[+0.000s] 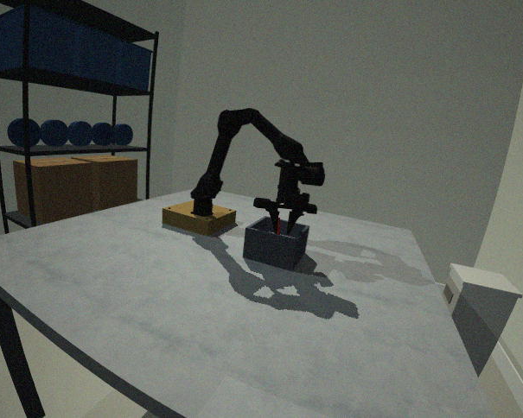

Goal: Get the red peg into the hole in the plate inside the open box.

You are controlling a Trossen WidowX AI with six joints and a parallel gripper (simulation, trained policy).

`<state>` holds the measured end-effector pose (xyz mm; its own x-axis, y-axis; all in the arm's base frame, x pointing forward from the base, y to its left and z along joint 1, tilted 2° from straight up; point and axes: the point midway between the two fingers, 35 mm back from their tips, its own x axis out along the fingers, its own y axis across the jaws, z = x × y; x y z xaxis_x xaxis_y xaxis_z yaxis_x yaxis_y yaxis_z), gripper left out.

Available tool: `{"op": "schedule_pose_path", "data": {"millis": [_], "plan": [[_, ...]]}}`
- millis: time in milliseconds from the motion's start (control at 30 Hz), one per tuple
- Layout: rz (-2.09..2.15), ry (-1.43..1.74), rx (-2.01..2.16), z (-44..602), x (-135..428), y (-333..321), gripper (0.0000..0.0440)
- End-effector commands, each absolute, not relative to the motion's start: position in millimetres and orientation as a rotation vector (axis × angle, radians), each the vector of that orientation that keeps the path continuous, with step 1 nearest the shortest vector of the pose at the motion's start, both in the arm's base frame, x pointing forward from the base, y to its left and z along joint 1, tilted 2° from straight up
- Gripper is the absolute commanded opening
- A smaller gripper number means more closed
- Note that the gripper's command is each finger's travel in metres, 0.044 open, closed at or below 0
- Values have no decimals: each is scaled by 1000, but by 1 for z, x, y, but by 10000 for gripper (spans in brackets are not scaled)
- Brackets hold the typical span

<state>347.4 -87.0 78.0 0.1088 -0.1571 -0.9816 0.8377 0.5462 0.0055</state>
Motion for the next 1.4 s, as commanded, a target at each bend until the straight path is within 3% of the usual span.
{"op": "schedule_pose_path", "data": {"millis": [0, 1367], "plan": [[-815, 1254, 665, 82, 349, -89, 180], [-773, 1281, 566, 95, 346, -103, 228]]}}
